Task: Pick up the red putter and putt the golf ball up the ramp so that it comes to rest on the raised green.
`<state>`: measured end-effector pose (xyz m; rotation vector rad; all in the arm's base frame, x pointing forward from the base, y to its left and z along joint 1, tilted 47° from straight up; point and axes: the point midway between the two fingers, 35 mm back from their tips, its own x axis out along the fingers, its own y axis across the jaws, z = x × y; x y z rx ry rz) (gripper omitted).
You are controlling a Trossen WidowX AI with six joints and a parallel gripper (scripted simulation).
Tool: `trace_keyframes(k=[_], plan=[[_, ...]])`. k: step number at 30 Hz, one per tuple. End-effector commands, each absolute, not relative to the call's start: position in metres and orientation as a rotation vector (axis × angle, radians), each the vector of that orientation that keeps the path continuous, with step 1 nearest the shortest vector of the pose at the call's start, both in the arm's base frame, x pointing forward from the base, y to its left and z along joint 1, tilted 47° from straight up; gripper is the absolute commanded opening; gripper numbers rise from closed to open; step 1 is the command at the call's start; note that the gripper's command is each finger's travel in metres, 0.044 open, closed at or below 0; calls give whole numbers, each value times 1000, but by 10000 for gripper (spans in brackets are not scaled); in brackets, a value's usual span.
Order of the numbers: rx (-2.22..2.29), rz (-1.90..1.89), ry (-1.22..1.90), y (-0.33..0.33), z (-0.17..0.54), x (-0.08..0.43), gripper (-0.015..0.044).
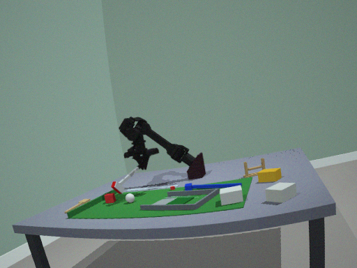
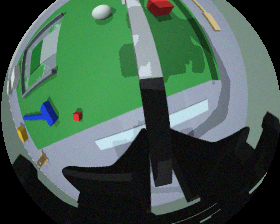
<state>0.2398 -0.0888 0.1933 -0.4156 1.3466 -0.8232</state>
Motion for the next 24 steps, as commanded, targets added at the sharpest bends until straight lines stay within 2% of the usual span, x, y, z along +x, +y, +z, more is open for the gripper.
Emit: trace_keyframes(k=[1,24], plan=[[-423,-825,1340,-96,188,239,0],[-423,-826,1338,-118,168,239,0]])
